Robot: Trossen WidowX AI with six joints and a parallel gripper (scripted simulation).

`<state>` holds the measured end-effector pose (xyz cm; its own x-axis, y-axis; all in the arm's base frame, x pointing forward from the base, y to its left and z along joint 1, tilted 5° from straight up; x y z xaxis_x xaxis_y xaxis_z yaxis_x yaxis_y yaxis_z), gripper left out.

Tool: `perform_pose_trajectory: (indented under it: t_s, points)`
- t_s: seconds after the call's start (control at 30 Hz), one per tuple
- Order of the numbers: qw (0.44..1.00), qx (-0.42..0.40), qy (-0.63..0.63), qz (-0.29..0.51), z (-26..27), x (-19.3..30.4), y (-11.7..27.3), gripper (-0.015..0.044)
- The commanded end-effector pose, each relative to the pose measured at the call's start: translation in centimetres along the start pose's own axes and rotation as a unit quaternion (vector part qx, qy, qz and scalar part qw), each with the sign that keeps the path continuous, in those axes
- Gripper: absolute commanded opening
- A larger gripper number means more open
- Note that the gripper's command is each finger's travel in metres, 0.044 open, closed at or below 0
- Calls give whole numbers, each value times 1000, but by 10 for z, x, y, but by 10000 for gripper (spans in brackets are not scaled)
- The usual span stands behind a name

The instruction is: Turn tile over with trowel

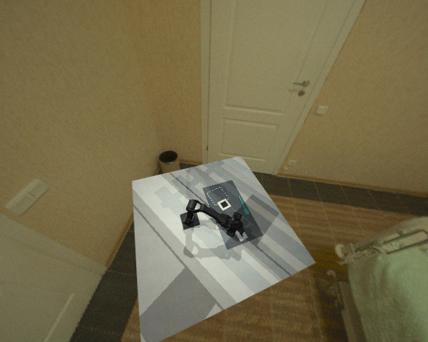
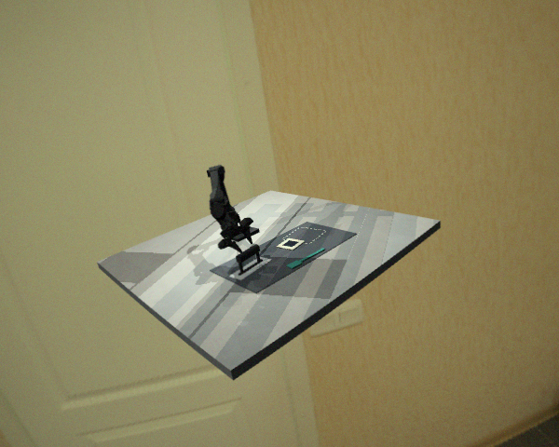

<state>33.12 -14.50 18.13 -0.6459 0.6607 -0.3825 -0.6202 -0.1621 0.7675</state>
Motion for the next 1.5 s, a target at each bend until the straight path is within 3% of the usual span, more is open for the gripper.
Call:
perform_pose_trajectory:
  t_s: [0.0,0.37,1.47]
  points:
    - [997,-17,-75,-8,-7,9,1,300]
    - [969,-59,-240,-19,-19,30,4,300]
    - [968,-61,-242,-19,-15,26,-36,300]
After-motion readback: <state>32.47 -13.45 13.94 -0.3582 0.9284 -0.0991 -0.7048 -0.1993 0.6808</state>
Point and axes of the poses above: the point midway between the two fingers, 35 mm back from their tips, its own y axis back along the fingers, its own z axis across the jaws, x = y × z, the point moved 10 cm from there along y, back along the fingers, and after that the axes turned 4 degrees about y, right-handed, at the moved point
